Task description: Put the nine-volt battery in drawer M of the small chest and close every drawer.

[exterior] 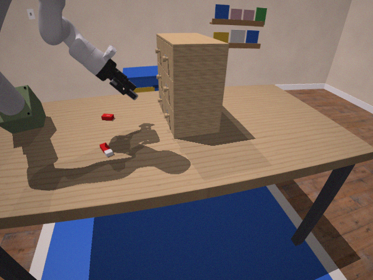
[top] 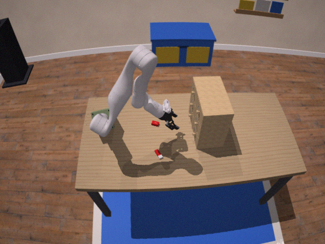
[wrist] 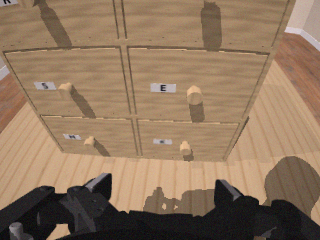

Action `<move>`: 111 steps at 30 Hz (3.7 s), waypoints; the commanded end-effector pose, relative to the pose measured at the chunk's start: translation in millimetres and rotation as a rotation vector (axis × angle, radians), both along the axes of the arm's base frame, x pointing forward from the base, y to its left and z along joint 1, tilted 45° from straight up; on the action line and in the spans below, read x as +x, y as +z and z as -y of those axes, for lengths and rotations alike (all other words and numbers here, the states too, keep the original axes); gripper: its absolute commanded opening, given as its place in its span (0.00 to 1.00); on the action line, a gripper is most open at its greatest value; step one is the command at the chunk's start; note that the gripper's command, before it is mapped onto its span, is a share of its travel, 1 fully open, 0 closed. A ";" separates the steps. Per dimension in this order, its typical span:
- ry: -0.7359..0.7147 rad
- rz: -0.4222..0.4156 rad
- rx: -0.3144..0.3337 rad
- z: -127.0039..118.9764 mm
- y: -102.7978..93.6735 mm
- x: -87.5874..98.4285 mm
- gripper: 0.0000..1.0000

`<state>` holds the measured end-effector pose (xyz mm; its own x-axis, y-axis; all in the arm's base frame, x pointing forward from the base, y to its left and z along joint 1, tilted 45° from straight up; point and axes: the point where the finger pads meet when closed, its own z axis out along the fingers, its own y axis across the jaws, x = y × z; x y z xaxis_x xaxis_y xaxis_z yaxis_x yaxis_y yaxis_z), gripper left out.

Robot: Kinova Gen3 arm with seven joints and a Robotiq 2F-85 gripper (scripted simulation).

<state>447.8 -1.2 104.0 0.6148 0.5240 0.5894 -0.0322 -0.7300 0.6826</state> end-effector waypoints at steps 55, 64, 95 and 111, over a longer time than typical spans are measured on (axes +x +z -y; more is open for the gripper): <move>0.019 0.020 -0.010 38.3 -36.7 9.8 1.00; 0.019 0.020 -0.010 38.3 -36.7 9.8 1.00; 0.019 0.020 -0.010 38.3 -36.7 9.8 1.00; 0.019 0.020 -0.010 38.3 -36.7 9.8 1.00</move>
